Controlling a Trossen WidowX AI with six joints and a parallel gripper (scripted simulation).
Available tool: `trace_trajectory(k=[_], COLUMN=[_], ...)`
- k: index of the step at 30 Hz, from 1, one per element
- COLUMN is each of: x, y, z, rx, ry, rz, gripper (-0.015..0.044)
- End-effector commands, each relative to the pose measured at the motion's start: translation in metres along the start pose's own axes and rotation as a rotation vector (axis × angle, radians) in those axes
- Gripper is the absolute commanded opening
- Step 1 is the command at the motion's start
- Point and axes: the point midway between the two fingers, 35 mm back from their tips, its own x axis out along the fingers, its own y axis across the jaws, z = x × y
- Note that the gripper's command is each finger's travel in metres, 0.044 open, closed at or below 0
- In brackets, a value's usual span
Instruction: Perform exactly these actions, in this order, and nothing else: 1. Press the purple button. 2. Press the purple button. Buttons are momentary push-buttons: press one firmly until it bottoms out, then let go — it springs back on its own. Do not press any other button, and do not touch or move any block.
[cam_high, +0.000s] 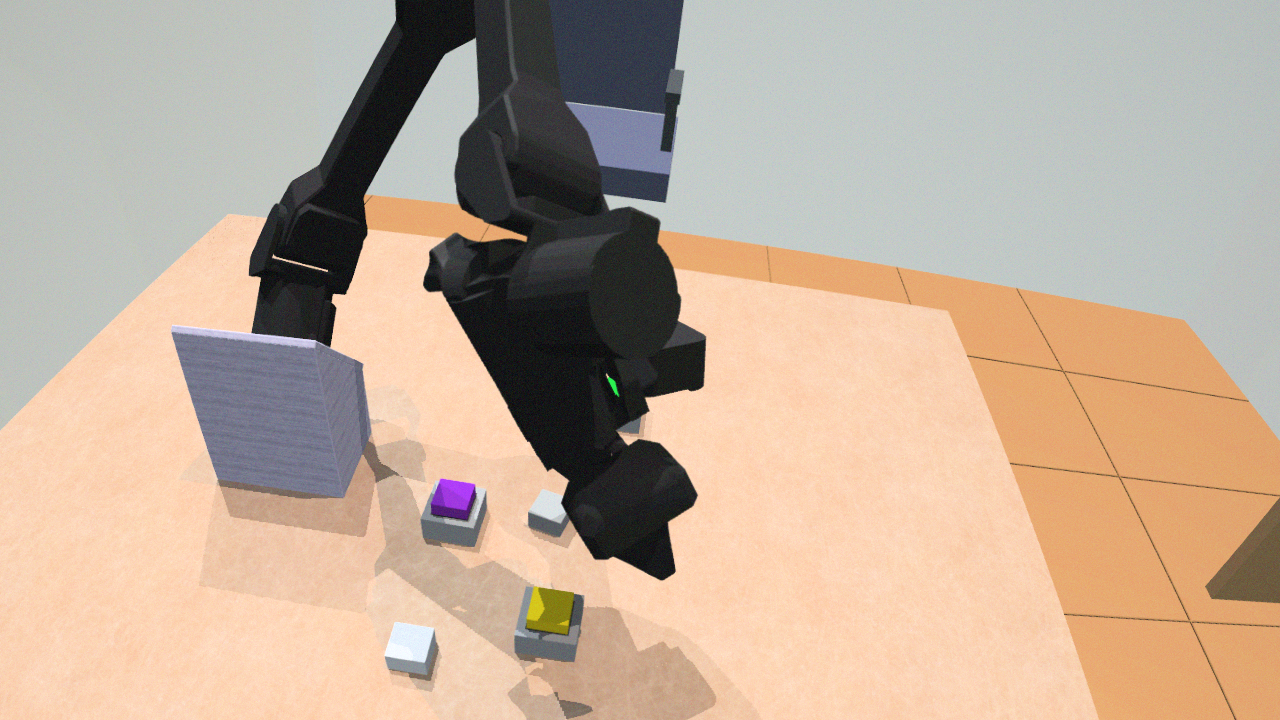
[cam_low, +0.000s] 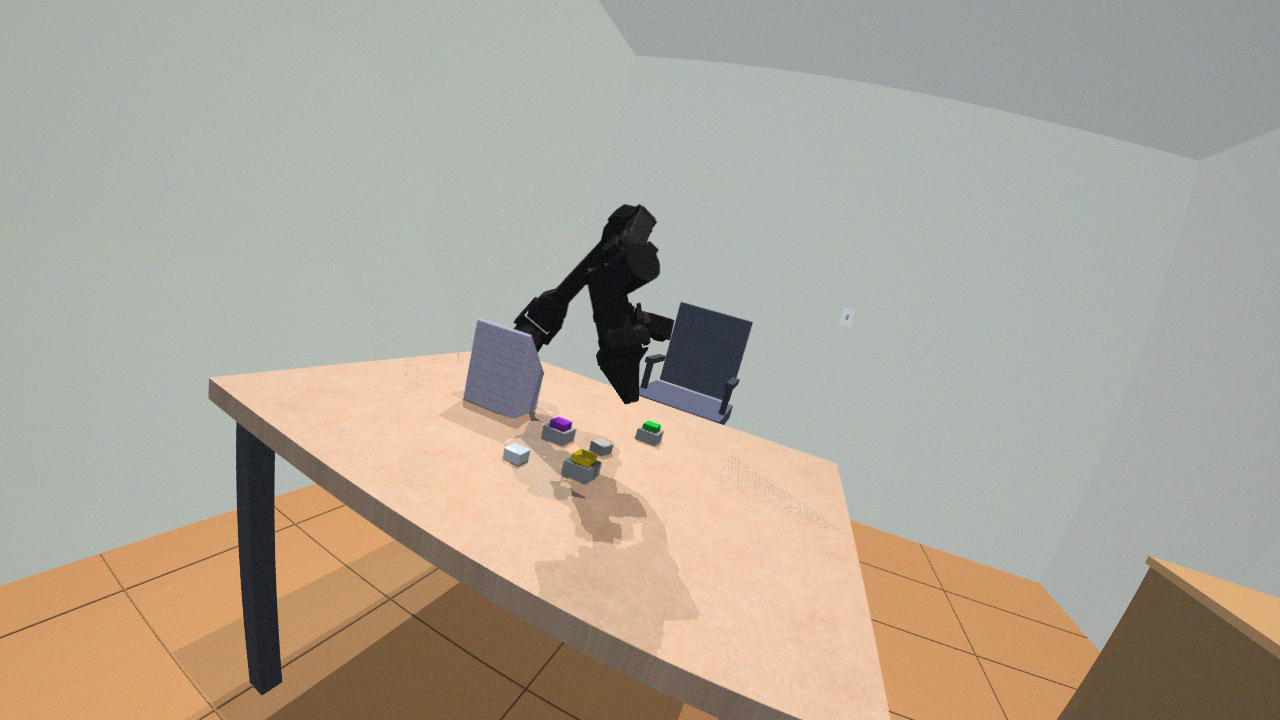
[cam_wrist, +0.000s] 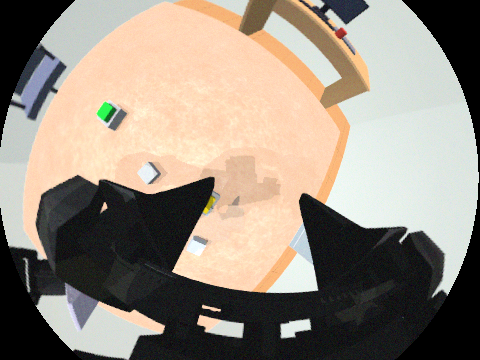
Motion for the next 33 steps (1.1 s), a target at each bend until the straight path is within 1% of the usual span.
trace_trajectory(k=[1, 12, 21, 23, 25, 27, 33], x=[-0.023, -0.065, -0.065, -0.055, -0.029, -0.013, -0.012], y=[0.067, 0.165, 0.165, 0.168, 0.177, 0.186, 0.187], z=[-0.029, -0.065, -0.065, -0.069, -0.080, -0.088, -0.090], rx=[0.233, 0.499, 0.499, 0.499, 0.499, 0.499, 0.499], ry=[0.203, 0.499, 0.499, 0.499, 0.498, 0.497, 0.497], rz=[0.095, 0.237, 0.237, 0.236, 0.236, 0.238, 0.239], gripper=[0.0400, 0.0400, 0.0400, 0.0348, 0.0295, 0.0242, 0.0085])
